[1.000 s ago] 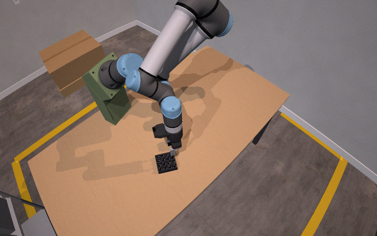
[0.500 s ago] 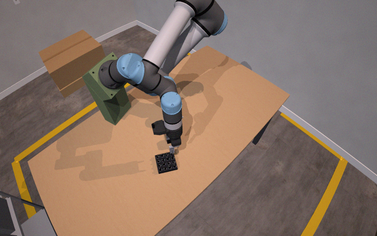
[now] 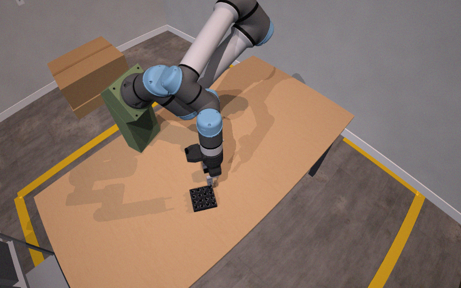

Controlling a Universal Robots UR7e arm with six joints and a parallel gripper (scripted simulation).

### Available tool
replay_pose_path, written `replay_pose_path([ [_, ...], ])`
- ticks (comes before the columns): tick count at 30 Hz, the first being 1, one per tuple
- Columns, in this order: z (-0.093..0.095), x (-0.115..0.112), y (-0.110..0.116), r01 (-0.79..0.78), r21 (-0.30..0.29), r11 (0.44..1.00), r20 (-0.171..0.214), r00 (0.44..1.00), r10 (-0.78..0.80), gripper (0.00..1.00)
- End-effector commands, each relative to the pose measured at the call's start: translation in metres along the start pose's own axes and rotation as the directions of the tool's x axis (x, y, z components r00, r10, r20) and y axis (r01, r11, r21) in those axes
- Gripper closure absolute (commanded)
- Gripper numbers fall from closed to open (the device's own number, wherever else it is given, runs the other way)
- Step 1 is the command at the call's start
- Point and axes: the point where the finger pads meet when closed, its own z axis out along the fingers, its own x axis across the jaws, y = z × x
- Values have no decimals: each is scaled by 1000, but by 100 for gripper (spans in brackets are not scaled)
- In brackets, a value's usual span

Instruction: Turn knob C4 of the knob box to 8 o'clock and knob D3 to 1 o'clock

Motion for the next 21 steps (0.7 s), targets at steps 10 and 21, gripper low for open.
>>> replay_pose_path([
  [10,-12,0,-1,2,-18,1000,-11,1000,-2,0],
  [21,-15,0,-1,2,-18,1000,-11,1000,-2,0],
])
